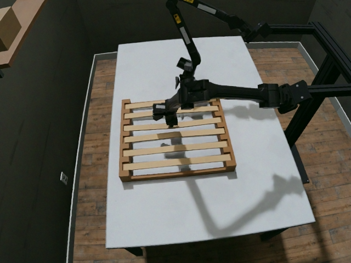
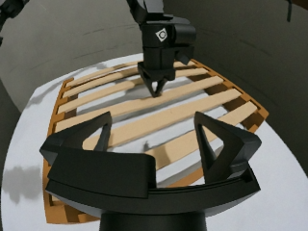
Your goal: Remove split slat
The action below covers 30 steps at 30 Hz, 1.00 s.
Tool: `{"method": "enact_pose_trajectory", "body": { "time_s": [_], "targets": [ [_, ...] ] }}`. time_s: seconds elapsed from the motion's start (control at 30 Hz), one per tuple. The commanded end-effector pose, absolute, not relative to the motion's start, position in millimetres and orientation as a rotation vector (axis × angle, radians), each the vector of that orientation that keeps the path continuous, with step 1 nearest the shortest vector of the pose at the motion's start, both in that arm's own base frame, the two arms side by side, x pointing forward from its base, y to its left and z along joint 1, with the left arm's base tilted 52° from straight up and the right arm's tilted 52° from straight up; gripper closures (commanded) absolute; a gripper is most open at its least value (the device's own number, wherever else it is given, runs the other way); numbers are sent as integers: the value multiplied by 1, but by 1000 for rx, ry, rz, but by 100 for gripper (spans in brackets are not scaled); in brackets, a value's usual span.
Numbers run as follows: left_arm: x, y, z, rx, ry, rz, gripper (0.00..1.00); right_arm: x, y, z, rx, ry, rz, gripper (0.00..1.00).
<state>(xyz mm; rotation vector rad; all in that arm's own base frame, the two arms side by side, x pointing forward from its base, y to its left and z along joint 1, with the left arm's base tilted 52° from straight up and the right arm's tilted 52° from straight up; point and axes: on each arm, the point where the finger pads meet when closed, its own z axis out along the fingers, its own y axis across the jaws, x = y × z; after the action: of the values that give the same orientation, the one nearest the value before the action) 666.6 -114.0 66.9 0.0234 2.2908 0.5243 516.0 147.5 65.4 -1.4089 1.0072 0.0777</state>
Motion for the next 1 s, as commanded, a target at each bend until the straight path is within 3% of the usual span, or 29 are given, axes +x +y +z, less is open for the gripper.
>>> {"method": "enact_pose_trajectory", "body": {
  "time_s": [0.0, 0.77, 0.93, 0.97],
  "targets": [
    [683, -103, 53, 20, 2291, 528, 100, 519, 149, 73, -1406, 991, 66, 0],
    [640, -135, 86, 41, 2293, 506, 100, 519, 149, 73, -1406, 991, 66, 0],
    [638, -147, 94, 29, 2265, 491, 43, 512, 154, 80, -1404, 990, 77, 0],
    [638, -145, 93, 35, 2265, 497, 37, 506, 157, 81, -1407, 994, 85, 0]
  ]
}}
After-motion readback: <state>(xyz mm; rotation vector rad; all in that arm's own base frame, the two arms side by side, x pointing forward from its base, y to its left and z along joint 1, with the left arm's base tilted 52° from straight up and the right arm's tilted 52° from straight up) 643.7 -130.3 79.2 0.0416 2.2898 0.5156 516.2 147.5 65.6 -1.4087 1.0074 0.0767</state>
